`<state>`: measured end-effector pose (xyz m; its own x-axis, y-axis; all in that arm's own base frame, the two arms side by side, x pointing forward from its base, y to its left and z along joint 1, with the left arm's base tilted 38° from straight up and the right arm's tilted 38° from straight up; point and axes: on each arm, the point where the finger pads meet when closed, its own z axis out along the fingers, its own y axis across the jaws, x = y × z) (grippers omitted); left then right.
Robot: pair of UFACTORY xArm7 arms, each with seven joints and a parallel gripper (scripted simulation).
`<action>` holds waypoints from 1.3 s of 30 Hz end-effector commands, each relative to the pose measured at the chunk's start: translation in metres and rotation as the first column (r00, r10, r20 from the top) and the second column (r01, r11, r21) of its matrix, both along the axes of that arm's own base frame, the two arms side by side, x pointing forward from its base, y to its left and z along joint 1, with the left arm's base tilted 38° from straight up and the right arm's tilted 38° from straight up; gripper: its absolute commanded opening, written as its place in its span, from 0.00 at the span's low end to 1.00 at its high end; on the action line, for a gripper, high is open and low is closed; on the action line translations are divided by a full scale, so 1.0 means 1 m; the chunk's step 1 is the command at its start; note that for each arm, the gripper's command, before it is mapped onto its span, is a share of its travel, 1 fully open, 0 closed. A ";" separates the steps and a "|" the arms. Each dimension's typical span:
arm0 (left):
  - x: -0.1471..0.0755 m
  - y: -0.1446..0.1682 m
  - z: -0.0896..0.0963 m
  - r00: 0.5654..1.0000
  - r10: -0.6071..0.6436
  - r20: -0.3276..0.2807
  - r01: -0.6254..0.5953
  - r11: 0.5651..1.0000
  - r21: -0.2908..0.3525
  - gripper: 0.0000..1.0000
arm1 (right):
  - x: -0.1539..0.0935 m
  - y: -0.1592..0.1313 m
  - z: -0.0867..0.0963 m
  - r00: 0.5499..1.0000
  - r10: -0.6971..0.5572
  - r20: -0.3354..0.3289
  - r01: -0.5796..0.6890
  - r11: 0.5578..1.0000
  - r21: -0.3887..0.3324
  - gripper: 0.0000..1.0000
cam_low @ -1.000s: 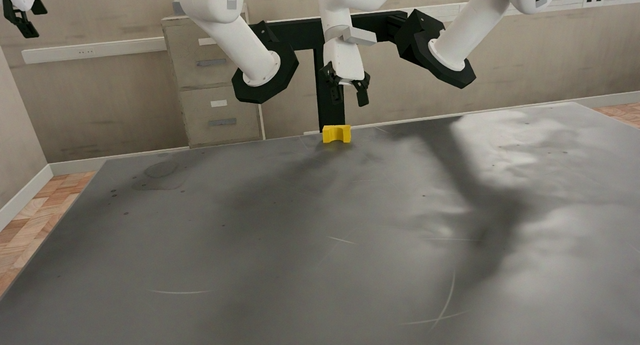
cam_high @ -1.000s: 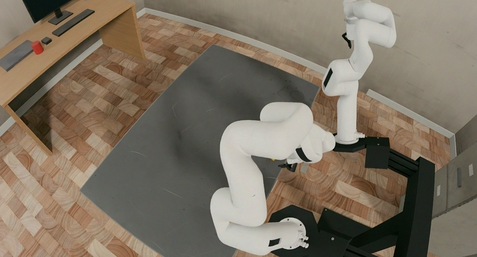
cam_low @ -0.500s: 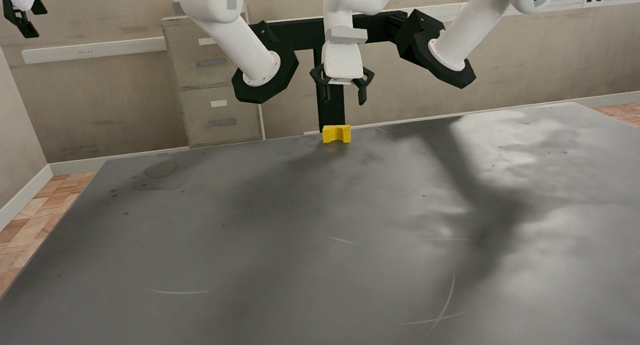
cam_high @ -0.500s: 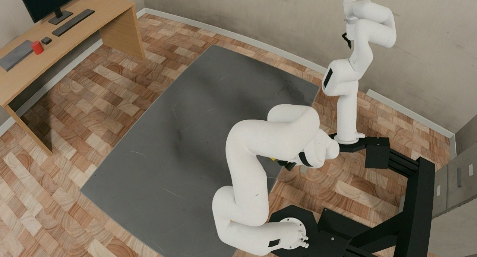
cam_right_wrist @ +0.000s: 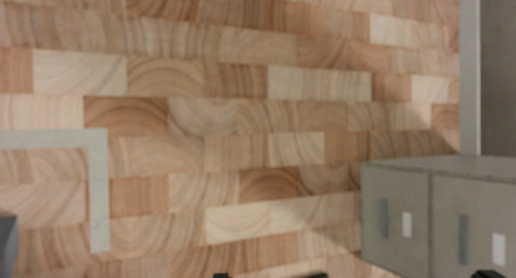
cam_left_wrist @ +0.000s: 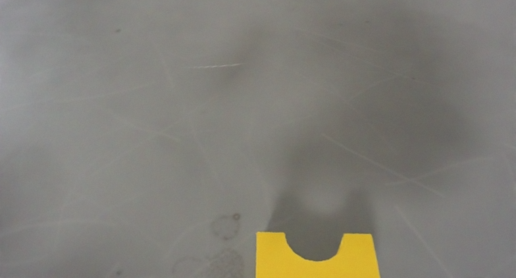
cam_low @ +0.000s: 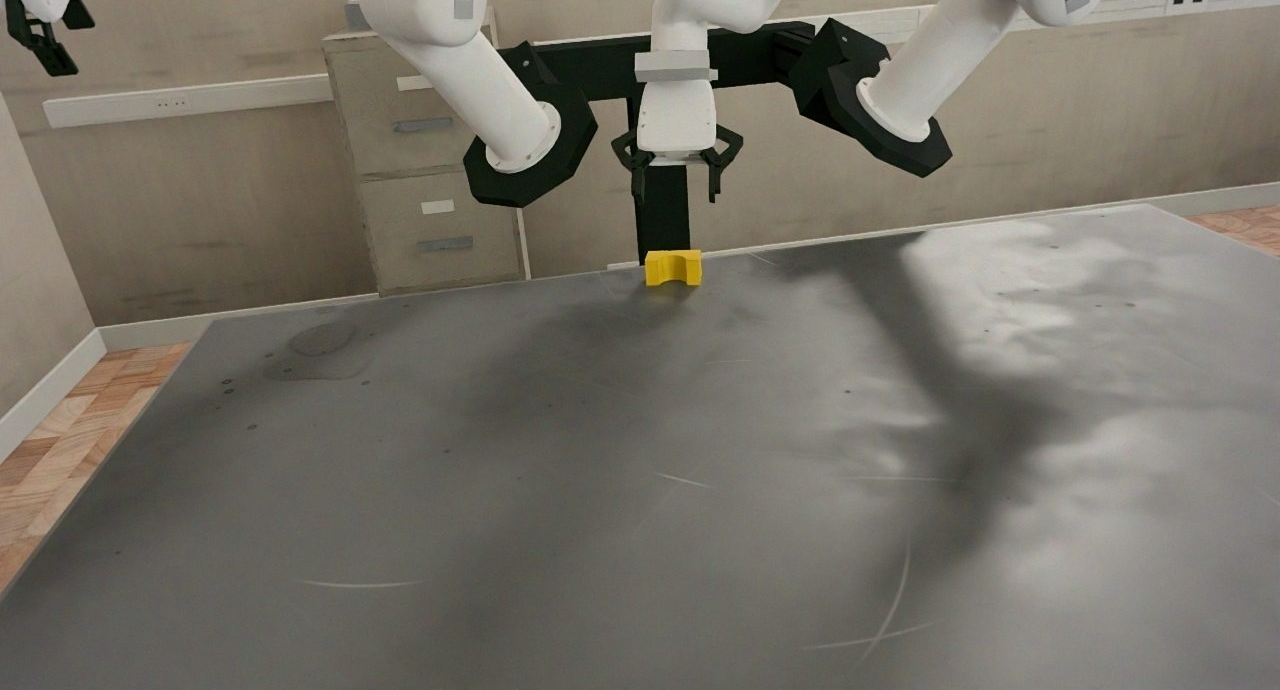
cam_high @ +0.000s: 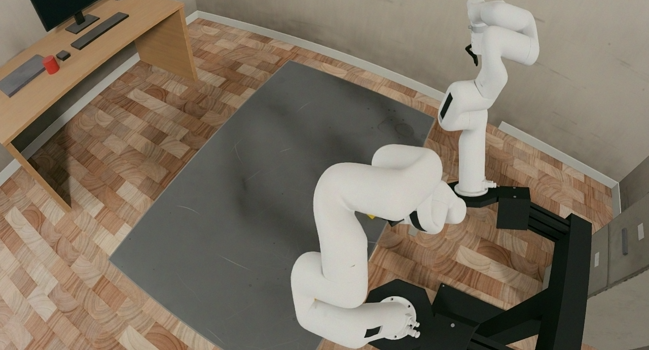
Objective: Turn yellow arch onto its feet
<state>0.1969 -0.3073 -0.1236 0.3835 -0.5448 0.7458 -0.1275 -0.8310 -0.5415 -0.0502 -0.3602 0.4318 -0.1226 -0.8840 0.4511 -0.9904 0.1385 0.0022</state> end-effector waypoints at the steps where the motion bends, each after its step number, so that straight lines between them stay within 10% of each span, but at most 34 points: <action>1: -0.002 -0.003 0.000 1.000 -0.017 -0.005 0.017 1.000 0.016 1.00 | -0.001 0.000 0.002 1.000 -0.001 0.002 0.001 1.000 -0.005 1.00; 39: 0.038 0.010 -0.029 1.000 -0.017 -0.004 0.017 1.000 0.016 1.00 | -0.001 0.000 0.002 1.000 -0.001 0.002 0.001 1.000 -0.005 1.00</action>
